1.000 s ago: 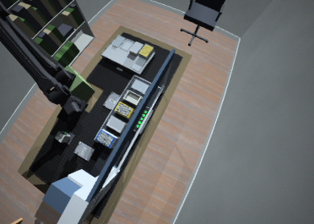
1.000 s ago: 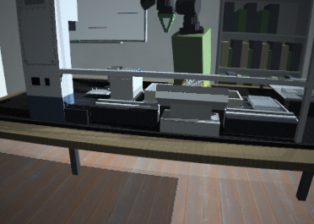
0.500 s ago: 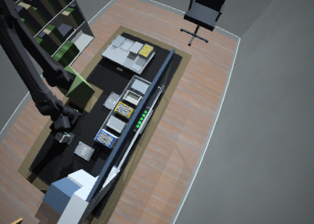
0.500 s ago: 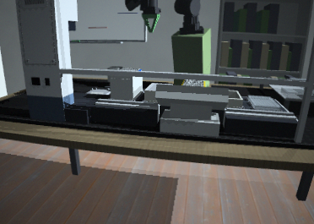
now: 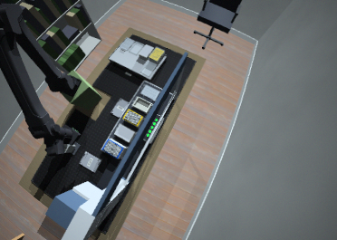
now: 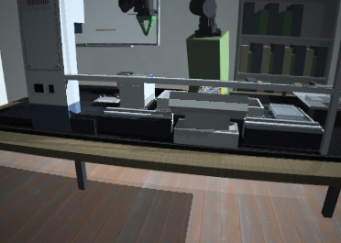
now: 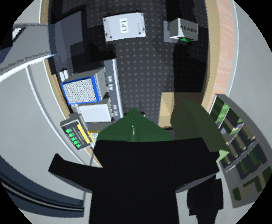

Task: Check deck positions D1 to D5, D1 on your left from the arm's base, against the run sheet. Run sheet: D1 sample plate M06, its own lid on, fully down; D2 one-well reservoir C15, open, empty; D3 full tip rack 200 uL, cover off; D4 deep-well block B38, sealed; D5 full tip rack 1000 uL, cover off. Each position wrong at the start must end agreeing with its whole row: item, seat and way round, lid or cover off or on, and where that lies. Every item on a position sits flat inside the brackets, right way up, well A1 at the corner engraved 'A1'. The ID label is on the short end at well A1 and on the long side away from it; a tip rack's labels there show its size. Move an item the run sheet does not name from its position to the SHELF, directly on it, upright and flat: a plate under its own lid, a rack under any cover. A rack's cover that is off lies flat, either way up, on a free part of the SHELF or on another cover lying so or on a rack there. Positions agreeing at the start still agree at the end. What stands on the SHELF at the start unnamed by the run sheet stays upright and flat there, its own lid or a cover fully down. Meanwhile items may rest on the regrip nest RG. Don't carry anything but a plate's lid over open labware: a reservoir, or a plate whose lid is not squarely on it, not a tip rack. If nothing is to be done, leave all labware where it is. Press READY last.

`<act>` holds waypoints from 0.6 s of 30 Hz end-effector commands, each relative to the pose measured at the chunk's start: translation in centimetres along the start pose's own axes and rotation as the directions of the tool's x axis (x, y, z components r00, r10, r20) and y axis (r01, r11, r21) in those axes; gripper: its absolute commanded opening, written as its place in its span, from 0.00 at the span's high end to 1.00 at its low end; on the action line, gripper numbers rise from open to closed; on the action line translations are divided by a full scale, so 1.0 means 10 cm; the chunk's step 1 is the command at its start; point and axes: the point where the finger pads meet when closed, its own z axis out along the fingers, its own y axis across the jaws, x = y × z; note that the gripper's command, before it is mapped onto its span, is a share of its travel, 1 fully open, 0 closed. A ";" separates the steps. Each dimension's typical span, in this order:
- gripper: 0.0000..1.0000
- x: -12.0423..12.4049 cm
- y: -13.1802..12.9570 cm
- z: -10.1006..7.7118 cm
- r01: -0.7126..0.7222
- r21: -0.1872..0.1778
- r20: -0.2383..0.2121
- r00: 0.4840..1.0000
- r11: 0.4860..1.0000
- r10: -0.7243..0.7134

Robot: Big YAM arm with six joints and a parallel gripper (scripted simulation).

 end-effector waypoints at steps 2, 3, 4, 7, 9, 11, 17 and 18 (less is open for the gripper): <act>1.00 -0.35 0.20 -0.19 0.039 -0.040 0.048 0.998 0.998 -0.037; 1.00 -0.40 0.20 -0.19 0.038 -0.039 0.047 0.998 0.999 -0.037; 1.00 -0.45 0.20 -0.19 0.038 -0.037 0.046 0.998 0.999 -0.036; 1.00 -0.60 0.20 -0.20 0.038 -0.036 0.046 0.998 0.999 -0.036; 1.00 -0.70 0.20 -0.20 0.038 -0.034 0.045 0.998 0.999 -0.036; 1.00 -0.80 0.20 -0.20 0.037 -0.033 0.046 0.998 0.999 -0.036; 1.00 -0.77 0.31 -0.30 0.070 -0.055 0.072 0.995 0.996 -0.065; 1.00 -0.77 0.31 -0.28 0.068 -0.052 0.068 0.996 0.996 -0.065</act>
